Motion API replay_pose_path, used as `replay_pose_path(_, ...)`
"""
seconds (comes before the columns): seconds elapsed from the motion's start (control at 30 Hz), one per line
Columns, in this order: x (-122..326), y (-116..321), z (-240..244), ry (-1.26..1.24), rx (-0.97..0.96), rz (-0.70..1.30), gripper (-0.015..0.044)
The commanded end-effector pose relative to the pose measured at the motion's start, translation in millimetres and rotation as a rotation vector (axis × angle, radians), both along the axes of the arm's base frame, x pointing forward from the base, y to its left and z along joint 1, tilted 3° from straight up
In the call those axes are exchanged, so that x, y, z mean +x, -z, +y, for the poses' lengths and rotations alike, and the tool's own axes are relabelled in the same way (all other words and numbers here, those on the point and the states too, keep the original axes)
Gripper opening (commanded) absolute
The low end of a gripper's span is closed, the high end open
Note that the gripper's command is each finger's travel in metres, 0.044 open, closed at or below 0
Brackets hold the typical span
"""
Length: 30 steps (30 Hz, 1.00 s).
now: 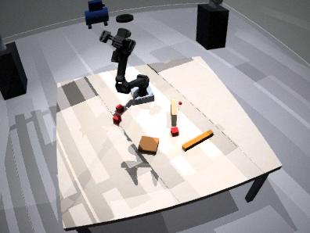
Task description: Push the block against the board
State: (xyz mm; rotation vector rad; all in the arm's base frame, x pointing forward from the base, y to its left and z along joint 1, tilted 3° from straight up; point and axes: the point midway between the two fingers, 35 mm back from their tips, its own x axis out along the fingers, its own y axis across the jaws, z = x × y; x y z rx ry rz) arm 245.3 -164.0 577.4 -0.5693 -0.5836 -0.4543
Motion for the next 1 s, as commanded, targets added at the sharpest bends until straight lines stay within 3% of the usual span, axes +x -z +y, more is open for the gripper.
replay_pose_path(0.0,0,0,0,0.000,0.000,0.000,0.0374)
replay_pose_path(0.47,-52,-29,17,0.148,-0.157,-0.110,0.0006)
replay_pose_path(0.97,-110,-52,41,0.335,-0.319,-0.243,0.0000)
